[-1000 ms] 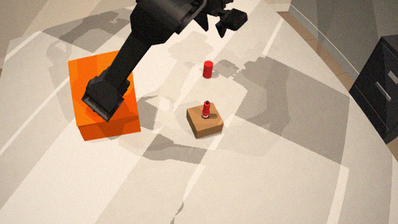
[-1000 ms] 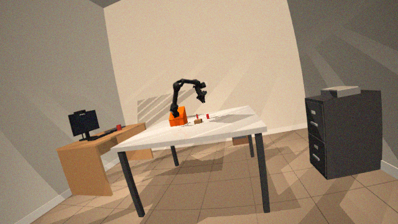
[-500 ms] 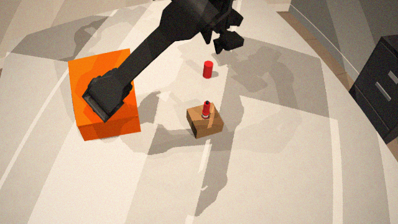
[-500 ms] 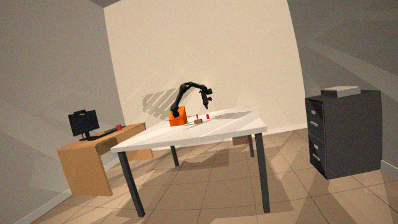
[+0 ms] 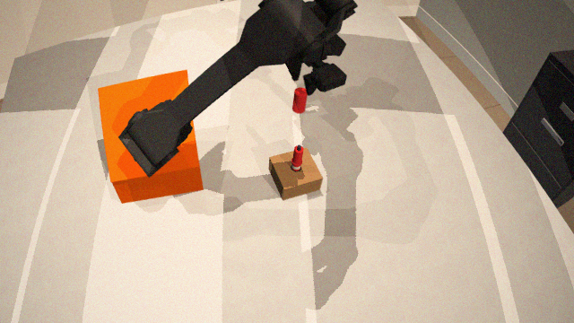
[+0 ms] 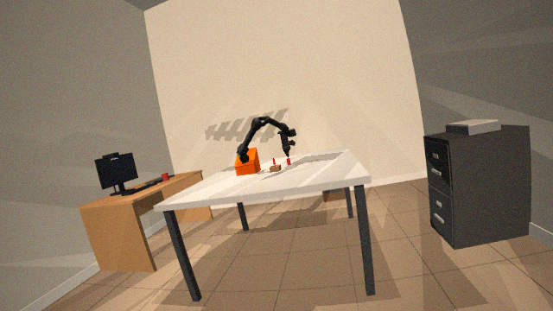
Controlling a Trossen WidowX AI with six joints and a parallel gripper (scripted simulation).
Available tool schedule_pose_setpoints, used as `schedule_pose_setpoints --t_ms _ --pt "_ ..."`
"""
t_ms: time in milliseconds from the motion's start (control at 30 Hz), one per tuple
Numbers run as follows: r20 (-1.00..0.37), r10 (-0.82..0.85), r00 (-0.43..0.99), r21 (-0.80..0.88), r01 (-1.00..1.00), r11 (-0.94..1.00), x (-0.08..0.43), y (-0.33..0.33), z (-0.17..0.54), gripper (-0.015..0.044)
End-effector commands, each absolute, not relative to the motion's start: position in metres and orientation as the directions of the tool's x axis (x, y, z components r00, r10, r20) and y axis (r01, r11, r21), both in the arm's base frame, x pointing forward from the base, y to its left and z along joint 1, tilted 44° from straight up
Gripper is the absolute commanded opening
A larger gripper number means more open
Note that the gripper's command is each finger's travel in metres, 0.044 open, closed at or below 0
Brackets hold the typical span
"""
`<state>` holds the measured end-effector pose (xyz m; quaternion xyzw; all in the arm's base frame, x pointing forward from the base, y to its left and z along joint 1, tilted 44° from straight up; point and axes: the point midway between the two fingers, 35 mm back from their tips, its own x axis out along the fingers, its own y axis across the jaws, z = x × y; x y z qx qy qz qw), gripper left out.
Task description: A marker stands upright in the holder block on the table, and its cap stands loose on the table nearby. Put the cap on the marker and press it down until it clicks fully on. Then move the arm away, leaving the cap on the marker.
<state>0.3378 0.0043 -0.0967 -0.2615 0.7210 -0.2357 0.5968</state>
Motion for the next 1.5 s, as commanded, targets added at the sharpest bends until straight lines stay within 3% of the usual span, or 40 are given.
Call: schedule_pose_setpoints --t_ms 0,933,1067,1367,1467 --pt "-0.734 -0.662 -0.152 -0.655 -0.102 0.749 0.336 0.0 -0.101 0.0243" --pt "-0.732 -0.664 -0.152 -0.656 -0.102 0.748 0.328 -0.028 -0.131 0.0243" --pt "-0.732 -0.664 -0.152 -0.656 -0.102 0.748 0.328 -0.028 -0.131 0.0138" --pt "-0.732 -0.664 -0.152 -0.656 -0.102 0.748 0.328 -0.028 -0.132 0.0078" --pt "-0.733 -0.663 -0.152 -0.656 -0.102 0.748 0.329 -0.025 -0.128 0.0"
